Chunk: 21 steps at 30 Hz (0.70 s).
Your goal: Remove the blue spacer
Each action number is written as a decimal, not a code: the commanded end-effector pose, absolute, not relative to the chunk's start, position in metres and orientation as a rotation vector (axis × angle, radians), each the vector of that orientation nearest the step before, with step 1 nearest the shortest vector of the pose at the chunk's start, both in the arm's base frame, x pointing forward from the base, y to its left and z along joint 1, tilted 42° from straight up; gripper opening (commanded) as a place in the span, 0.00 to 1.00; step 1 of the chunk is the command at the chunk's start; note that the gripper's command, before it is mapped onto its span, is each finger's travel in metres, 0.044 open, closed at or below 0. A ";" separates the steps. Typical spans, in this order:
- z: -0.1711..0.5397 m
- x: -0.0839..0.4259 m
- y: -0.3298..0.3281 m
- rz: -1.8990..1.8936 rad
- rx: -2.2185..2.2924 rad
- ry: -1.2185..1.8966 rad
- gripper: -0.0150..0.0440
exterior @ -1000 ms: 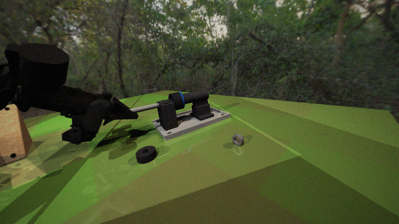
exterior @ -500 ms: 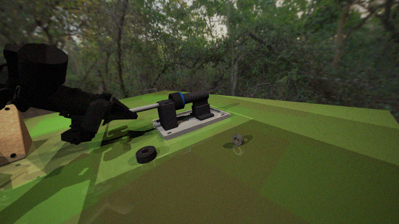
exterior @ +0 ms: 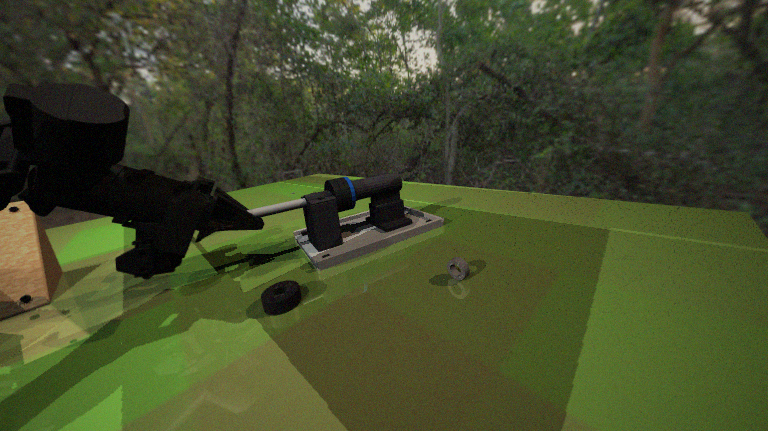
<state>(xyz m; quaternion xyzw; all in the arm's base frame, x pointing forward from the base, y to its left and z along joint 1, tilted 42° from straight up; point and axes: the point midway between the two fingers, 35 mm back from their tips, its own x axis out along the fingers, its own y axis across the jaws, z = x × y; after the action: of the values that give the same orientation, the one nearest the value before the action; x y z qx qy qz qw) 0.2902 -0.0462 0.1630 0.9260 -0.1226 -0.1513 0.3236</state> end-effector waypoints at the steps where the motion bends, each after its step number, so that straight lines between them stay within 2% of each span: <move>1: 0.163 0.290 -0.046 -0.396 2.428 -0.318 0.25; 21: 0.162 0.288 -0.046 -0.396 2.428 -0.318 0.25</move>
<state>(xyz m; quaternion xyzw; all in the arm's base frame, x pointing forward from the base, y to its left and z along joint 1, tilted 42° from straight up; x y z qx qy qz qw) 0.2883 -0.0462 0.1627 0.9259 -0.1225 -0.1514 0.3236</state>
